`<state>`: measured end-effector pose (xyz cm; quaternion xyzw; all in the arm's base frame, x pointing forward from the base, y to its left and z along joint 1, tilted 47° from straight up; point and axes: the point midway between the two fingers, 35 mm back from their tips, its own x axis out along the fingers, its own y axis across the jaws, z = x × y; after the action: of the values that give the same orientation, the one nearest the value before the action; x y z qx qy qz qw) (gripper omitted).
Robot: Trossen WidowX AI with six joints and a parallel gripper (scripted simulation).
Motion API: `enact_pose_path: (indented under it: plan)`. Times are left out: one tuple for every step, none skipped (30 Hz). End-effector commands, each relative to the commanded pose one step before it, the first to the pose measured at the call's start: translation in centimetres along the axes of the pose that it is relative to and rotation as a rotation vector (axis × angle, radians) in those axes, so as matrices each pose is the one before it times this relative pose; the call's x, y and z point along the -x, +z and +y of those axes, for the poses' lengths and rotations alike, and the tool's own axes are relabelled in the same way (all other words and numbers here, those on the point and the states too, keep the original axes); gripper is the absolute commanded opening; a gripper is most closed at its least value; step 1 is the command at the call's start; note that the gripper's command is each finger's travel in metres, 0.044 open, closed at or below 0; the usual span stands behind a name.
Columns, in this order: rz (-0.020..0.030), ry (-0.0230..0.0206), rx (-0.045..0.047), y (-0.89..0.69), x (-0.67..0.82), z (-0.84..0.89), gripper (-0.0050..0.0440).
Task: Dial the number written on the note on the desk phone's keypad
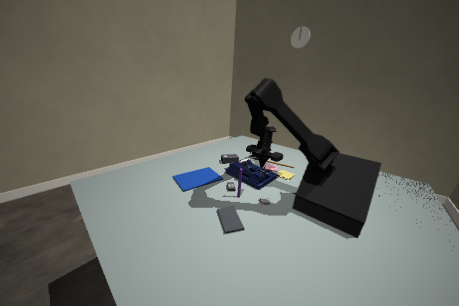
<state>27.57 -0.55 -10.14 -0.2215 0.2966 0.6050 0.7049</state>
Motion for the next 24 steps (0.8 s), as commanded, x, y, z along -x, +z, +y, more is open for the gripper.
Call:
enact_pose_path:
  plan:
    - [-0.00547,0.00961,-0.00681,-0.011,-0.720,0.235,-0.0050]
    - [0.00003,-0.00001,-0.00001,-0.001,-0.147,-0.002,-0.0050]
    - [0.00002,-0.00001,0.00000,0.000,-0.153,-0.001,-0.0050]
    - [0.00000,0.00000,0.00000,0.000,-0.155,0.000,-0.0050]
    - [-0.00001,0.00000,0.00000,0.000,-0.155,0.001,-0.0050]
    - [-0.00003,0.00001,0.00001,0.001,-0.156,0.002,-0.0050]
    - [-0.00005,0.00001,0.00001,0.001,-0.156,0.003,-0.0050]
    - [0.00000,0.00000,0.00000,0.000,0.000,0.000,-0.0050]
    - [0.00000,0.00000,0.00000,0.000,0.000,0.000,-0.0050]
    - [-0.00006,0.00002,0.00001,0.002,-0.155,0.003,-0.0050]
    - [-0.00006,0.00002,0.00001,0.002,-0.123,0.003,-0.0050]
    - [-0.00004,0.00001,0.00001,0.001,-0.075,0.002,-0.0050]
    - [-0.00001,0.00000,0.00000,0.000,-0.025,0.001,-0.0050]
    - [0.00000,0.00000,0.00000,0.000,0.000,0.000,-0.0050]
    - [0.00000,0.00000,0.00000,0.000,0.000,0.000,-0.0050]
    - [0.00000,0.00000,0.00000,0.000,0.000,0.000,-0.0050]
    - [0.00000,0.00000,0.00000,0.000,0.000,0.000,-0.0050]
    - [0.00000,0.00000,0.00000,0.000,0.000,0.000,-0.0050]
    - [0.00000,0.00000,0.00000,0.000,0.000,0.000,-0.0050]
    - [0.00000,0.00000,0.00000,0.000,0.000,0.000,-0.0050]
    - [0.00000,0.00000,0.00000,0.000,0.000,0.000,-0.0050]
    - [0.00000,0.00000,0.00000,0.000,0.000,0.000,-0.0050]
    - [0.00000,0.00000,0.00000,0.000,0.000,0.000,-0.0050]
    - [0.00000,0.00000,0.00000,0.000,0.000,0.000,-0.0050]
